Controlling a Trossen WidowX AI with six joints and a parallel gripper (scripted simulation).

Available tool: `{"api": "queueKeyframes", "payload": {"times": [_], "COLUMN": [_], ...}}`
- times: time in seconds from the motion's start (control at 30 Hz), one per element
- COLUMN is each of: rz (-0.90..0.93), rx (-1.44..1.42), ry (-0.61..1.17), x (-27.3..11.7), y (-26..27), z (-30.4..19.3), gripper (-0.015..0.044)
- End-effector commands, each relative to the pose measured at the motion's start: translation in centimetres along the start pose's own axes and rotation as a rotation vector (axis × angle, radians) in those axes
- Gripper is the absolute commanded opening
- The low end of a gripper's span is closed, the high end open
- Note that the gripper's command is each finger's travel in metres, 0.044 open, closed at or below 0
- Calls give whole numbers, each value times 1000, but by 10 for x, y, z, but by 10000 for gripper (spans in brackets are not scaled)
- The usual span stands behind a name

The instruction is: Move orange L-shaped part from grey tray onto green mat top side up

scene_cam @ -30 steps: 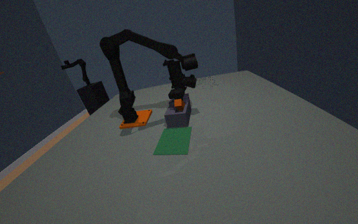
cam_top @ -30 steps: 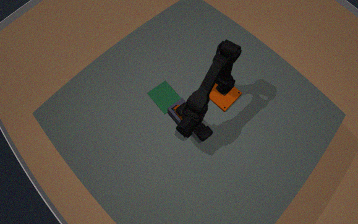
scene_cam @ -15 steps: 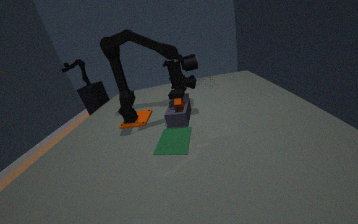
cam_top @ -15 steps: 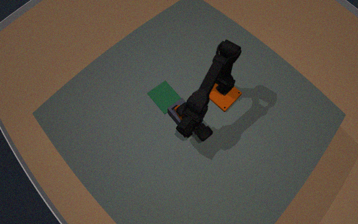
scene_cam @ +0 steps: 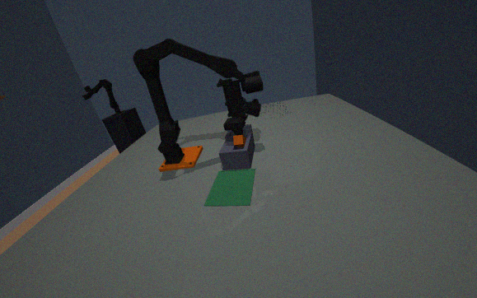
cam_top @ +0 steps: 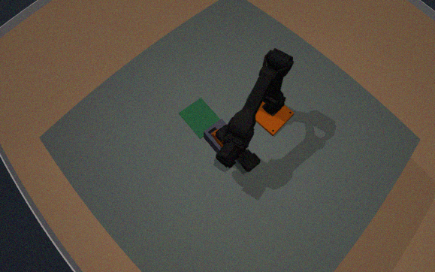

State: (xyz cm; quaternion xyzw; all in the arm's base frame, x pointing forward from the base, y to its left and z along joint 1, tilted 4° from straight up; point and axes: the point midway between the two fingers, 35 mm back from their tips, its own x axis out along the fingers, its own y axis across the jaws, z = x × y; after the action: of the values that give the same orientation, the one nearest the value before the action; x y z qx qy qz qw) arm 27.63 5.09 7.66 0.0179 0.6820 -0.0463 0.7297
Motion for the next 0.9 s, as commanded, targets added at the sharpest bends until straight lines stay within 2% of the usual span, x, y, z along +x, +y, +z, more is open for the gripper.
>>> {"api": "queueKeyframes", "payload": {"times": [0.0, 0.17, 0.43, 0.87], "rz": [-5, -5, -6, 1], "rx": [2, 2, 2, 7], "ry": [-4, -4, -4, -11], "x": [-8, -20, -102, -100], "y": [5, 4, -6, -5], "z": [1, 3, 1, 1], "gripper": [180, 180, 180, 180]}}
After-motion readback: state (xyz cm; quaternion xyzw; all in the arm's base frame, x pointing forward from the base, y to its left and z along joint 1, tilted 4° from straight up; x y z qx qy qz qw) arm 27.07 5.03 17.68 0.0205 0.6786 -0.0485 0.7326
